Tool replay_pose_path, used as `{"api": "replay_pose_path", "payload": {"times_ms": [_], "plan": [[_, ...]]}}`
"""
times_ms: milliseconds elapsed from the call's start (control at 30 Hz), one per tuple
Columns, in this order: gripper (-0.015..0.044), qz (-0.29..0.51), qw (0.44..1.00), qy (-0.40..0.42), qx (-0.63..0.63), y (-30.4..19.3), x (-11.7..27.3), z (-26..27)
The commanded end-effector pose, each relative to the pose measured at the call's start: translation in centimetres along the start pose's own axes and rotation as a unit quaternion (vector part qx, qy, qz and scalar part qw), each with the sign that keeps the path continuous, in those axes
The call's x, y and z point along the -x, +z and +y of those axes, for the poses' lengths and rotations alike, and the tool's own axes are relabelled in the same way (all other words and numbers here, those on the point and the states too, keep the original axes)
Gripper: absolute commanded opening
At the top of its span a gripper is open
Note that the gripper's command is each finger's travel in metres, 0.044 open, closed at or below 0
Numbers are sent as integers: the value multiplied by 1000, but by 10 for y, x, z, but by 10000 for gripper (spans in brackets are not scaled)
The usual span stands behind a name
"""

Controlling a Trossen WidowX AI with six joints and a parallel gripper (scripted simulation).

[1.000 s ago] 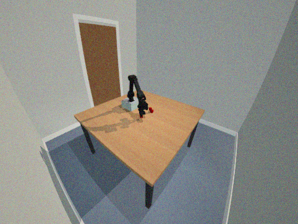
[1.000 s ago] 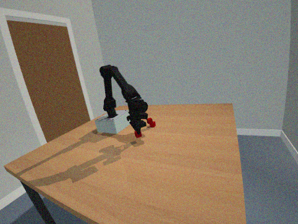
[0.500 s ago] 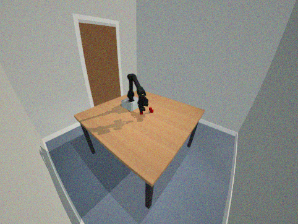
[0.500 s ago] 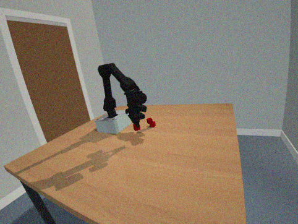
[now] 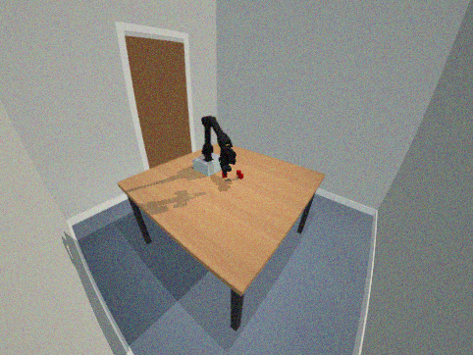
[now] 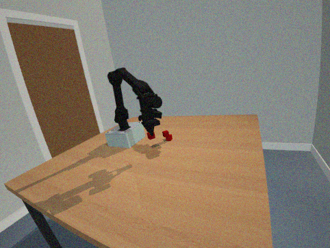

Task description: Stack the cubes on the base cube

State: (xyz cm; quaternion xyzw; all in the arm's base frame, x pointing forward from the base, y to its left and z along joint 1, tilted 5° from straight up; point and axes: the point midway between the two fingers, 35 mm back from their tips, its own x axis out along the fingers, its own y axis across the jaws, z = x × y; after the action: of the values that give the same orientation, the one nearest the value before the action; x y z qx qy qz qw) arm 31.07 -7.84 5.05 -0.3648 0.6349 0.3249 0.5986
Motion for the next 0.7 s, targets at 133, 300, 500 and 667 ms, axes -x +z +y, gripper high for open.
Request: {"api": "replay_pose_path", "payload": {"times_ms": [133,300,500,667], "plan": [[105,-3,1000,-4,0,23,4,9],[105,-4,1000,-4,-1,38,4,16],[105,-5,1000,-3,-2,55,4,26],[105,-5,1000,-3,-3,69,3,34]]}}
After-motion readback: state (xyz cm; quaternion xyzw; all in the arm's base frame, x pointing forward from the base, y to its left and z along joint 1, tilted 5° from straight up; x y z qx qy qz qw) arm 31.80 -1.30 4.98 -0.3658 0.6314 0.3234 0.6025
